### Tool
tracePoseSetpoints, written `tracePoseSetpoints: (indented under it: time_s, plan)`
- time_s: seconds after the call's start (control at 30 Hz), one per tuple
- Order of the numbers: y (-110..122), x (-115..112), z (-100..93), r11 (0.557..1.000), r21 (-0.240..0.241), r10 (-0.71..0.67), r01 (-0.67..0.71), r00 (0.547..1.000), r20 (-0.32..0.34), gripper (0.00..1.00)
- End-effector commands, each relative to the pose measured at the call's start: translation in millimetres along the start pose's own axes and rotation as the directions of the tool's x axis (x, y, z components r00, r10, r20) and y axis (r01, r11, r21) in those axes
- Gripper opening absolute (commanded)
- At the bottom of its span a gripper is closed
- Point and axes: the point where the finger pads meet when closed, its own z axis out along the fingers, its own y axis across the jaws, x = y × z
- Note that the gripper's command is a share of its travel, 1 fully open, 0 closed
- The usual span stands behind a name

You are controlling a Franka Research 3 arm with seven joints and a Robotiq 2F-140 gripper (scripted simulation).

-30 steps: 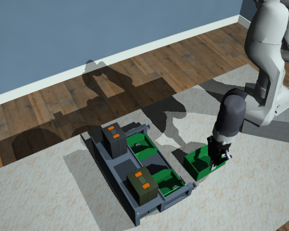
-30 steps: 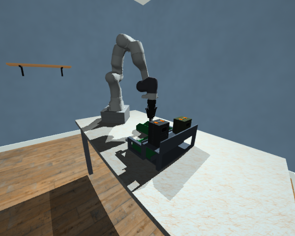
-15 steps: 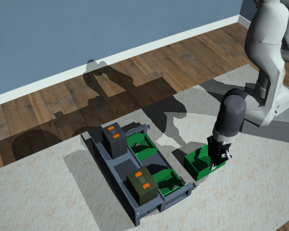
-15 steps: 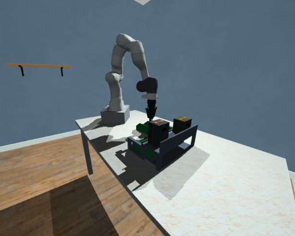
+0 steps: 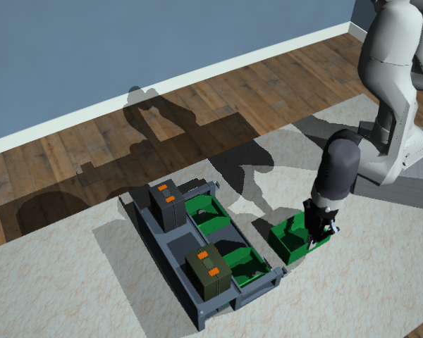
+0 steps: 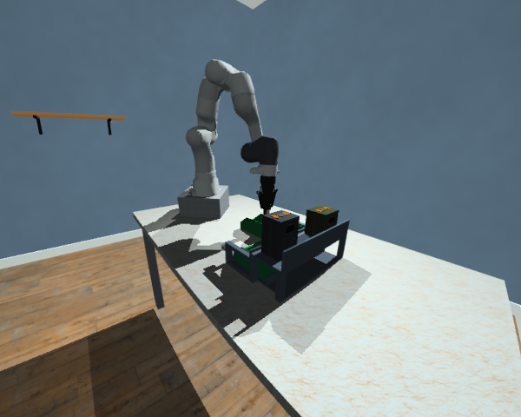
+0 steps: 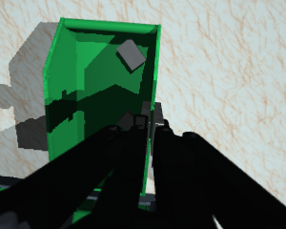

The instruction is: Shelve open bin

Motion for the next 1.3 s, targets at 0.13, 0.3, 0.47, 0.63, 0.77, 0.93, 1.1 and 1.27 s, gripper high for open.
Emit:
tracePoseSetpoints:
  time_s: [0.13, 0.3, 0.47, 0.63, 0.77, 0.93, 1.1, 1.27]
  plan:
    - [0.4, -1.4, 0.1, 1.000, -0.001, -0.004, 0.004, 1.000, 0.002, 0.00]
    - [0.4, -1.4, 0.1, 1.000, -0.001, -0.004, 0.004, 1.000, 0.002, 0.00]
    - [0.4, -1.4, 0.1, 1.000, -0.001, -0.004, 0.004, 1.000, 0.002, 0.00]
    - [0.4, -1.4, 0.1, 1.000, -0.001, -0.004, 0.004, 1.000, 0.002, 0.00]
    - [0.4, -1.4, 0.1, 1.000, -0.001, -0.004, 0.004, 1.000, 0.002, 0.00]
    - [0.4, -1.4, -0.3, 1.000, -0.001, -0.004, 0.004, 1.000, 0.002, 0.00]
    - [0.4, -1.4, -2.0, 1.000, -0.001, -0.004, 0.004, 1.000, 0.002, 0.00]
    - [0.4, -1.4, -5.3, 1.000, -0.001, -0.004, 0.004, 1.000, 0.002, 0.00]
